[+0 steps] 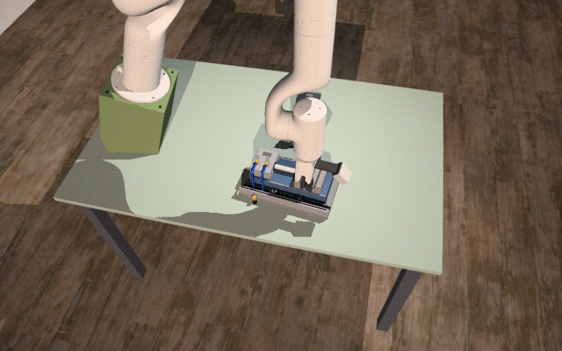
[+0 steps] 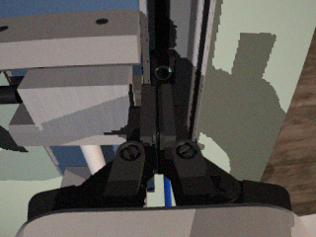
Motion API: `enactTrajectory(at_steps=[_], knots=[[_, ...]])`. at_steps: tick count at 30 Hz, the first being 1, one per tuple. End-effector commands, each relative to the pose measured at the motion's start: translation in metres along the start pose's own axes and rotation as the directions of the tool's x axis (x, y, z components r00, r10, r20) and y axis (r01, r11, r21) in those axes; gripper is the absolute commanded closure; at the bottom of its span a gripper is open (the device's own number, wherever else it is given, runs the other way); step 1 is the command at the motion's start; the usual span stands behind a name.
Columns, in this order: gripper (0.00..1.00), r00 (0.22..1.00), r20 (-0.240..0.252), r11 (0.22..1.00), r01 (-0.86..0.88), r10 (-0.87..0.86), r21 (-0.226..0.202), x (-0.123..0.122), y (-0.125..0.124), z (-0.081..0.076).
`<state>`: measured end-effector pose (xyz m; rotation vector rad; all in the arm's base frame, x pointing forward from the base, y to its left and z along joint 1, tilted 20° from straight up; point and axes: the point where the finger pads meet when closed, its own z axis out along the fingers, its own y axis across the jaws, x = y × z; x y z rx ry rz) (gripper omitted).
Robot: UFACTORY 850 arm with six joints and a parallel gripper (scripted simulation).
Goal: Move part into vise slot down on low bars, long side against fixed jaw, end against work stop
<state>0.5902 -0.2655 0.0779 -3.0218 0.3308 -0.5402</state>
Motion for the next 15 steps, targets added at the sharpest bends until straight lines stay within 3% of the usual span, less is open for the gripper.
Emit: enactTrajectory(at_steps=[1,15], knots=[[1.0,1.0,-0.002,1.0,0.0,0.0,0.0,0.0009,-0.0005,-0.0006],[1.0,1.0,-0.002,1.0,0.0,0.0,0.0,0.0009,-0.0044,-0.0006]])
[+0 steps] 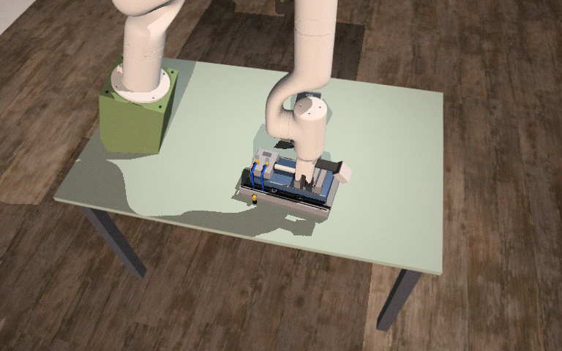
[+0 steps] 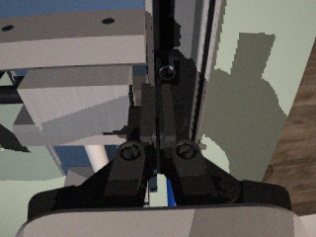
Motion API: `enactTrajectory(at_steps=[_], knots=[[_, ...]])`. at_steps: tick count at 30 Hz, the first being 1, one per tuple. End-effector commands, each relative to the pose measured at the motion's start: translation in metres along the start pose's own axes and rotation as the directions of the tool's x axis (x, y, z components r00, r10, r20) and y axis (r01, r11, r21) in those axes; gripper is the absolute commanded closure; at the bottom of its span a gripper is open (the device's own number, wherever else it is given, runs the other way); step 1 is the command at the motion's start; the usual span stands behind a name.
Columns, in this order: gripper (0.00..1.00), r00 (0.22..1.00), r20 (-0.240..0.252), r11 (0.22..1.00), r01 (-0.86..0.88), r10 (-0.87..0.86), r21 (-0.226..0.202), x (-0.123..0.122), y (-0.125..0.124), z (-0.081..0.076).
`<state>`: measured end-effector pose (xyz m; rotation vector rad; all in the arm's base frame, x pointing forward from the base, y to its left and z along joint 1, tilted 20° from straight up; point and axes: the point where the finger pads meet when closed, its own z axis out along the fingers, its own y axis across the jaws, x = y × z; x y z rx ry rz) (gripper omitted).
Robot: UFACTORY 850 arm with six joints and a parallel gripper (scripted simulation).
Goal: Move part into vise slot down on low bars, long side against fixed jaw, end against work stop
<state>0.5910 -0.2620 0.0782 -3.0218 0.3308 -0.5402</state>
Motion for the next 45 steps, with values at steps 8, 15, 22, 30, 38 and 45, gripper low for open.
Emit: enactTrajectory(at_steps=[8,15,22,30,38,45], knots=[[1.0,1.0,-0.002,1.0,0.0,0.0,0.0,0.001,-0.003,-0.001],[1.0,1.0,-0.002,1.0,0.0,0.0,0.0,0.001,-0.005,-0.001],[1.0,1.0,-0.002,1.0,0.0,0.0,0.0,0.001,-0.006,-0.001],[1.0,1.0,-0.002,1.0,0.0,0.0,0.0,0.001,-0.009,-0.001],[1.0,1.0,-0.002,1.0,0.0,0.0,0.0,0.001,-0.011,-0.001],[1.0,1.0,-0.002,1.0,0.0,0.0,0.0,0.001,-0.013,-0.001]])
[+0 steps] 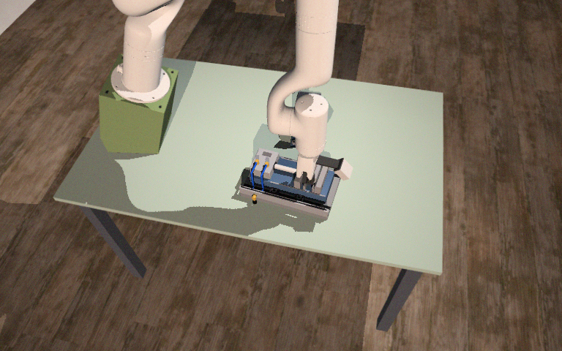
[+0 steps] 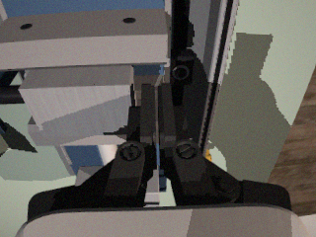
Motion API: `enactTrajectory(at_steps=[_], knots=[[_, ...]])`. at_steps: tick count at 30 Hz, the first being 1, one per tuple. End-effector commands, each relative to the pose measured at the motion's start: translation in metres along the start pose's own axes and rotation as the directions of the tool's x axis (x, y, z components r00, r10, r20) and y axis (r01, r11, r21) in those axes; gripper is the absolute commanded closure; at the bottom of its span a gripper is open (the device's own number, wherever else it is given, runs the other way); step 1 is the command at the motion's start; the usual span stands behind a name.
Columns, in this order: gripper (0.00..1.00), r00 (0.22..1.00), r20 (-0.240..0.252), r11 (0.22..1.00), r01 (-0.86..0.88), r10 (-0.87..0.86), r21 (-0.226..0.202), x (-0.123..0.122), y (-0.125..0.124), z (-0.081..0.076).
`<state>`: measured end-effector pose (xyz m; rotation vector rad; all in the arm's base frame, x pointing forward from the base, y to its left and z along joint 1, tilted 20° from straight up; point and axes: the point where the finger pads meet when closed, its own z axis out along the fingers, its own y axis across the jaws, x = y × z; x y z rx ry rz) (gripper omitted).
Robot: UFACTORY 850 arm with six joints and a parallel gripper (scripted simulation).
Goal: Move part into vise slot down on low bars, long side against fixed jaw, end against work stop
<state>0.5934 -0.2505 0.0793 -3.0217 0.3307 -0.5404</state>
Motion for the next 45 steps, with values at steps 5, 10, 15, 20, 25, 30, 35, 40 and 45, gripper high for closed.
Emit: enactTrajectory(at_steps=[5,10,15,20,25,30,35,40,45], knots=[[1.0,1.0,-0.002,1.0,0.0,0.0,0.0,0.0008,-0.0021,-0.0006],[1.0,1.0,-0.002,1.0,0.0,0.0,0.0,0.0008,-0.0028,-0.0006],[1.0,1.0,-0.002,1.0,0.0,0.0,0.0,0.0008,-0.0039,-0.0006],[1.0,1.0,-0.002,1.0,0.0,0.0,0.0,0.0008,-0.0049,-0.0006],[1.0,1.0,-0.002,1.0,0.0,0.0,0.0,0.0008,-0.0056,-0.0006],[1.0,1.0,-0.002,1.0,0.0,0.0,0.0,0.0008,-0.0062,-0.0006],[1.0,1.0,-0.002,1.0,0.0,0.0,0.0,0.0008,-0.0069,-0.0006],[1.0,1.0,-0.002,1.0,0.0,0.0,0.0,0.0008,-0.0075,-0.0006],[1.0,1.0,-0.002,1.0,0.0,0.0,0.0,0.0008,-0.0078,-0.0006]])
